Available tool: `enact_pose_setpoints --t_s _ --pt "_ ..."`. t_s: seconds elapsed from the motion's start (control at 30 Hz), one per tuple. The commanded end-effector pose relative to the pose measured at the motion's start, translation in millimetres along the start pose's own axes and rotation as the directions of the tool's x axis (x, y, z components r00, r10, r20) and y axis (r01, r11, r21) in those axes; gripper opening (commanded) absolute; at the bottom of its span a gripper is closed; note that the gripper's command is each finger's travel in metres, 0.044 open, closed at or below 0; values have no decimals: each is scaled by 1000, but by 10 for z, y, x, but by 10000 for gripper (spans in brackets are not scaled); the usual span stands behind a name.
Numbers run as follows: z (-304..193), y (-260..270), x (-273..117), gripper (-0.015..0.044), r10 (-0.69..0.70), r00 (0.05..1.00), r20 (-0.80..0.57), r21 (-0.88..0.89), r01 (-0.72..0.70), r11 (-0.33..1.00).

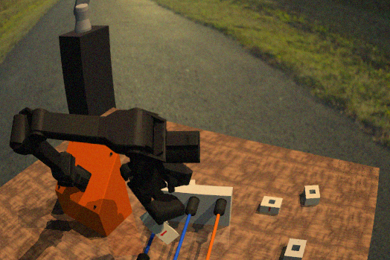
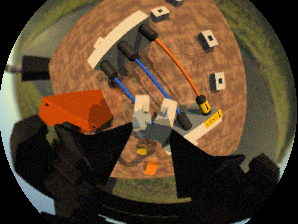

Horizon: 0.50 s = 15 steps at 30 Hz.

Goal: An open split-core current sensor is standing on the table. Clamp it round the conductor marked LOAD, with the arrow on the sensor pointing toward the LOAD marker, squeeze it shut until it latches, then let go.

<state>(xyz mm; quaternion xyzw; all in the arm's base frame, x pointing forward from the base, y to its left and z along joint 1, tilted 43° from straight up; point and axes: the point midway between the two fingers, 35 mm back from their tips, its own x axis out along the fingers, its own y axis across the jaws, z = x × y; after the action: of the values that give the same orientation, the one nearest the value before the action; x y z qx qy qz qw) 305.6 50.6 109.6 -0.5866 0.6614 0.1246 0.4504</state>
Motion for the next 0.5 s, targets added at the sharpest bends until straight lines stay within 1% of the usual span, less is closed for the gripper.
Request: enact_pose_setpoints --t_s 0.0,0.23,0.47 --pt "118 -130 -26 0 -8 1000 5 -104 8 995" --pt "325 -312 -8 0 -9 1000 6 -287 10 958" --pt "531 -479 35 0 -10 1000 7 -460 12 888"
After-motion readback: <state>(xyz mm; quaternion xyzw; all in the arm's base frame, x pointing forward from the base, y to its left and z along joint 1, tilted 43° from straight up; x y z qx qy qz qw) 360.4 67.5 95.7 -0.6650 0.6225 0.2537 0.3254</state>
